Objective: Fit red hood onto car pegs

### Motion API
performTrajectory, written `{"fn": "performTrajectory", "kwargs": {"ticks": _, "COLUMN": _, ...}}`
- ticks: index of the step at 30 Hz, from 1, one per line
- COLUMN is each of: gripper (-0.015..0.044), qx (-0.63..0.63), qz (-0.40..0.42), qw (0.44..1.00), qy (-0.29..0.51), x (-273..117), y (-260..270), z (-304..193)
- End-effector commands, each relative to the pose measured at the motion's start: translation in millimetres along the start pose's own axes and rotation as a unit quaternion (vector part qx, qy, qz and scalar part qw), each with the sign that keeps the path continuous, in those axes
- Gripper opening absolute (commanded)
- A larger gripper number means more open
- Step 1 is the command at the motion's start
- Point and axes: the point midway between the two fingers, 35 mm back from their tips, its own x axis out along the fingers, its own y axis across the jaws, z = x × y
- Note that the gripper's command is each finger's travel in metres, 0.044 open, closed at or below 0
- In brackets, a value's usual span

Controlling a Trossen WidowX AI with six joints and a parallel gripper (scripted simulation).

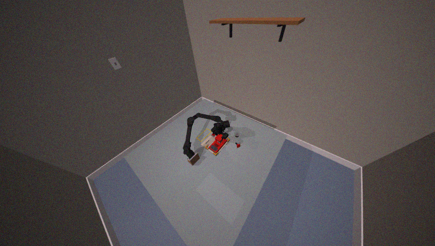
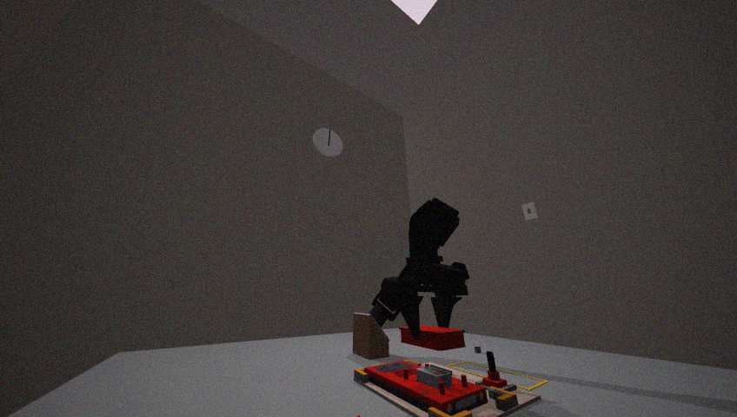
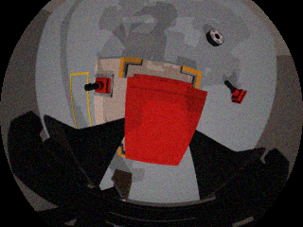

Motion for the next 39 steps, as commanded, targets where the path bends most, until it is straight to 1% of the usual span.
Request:
{"fn": "performTrajectory", "kwargs": {"ticks": 1, "gripper": 0.0000, "qx": 0.002, "qz": 0.003, "qw": 1.000, "qy": 0.001, "x": 16.9, "y": -0.4, "z": 0.1}}
{"fn": "performTrajectory", "kwargs": {"ticks": 4, "gripper": 0.0000, "qx": 0.002, "qz": 0.003, "qw": 1.000, "qy": 0.001, "x": 31.0, "y": -0.5, "z": -0.4}}
{"fn": "performTrajectory", "kwargs": {"ticks": 6, "gripper": 0.0000, "qx": 0.002, "qz": 0.003, "qw": 1.000, "qy": 0.001, "x": 33.8, "y": -0.2, "z": -1.0}}
{"fn": "performTrajectory", "kwargs": {"ticks": 39, "gripper": 0.0000, "qx": 0.002, "qz": 0.003, "qw": 1.000, "qy": 0.000, "x": 45.5, "y": 0.4, "z": -1.4}}
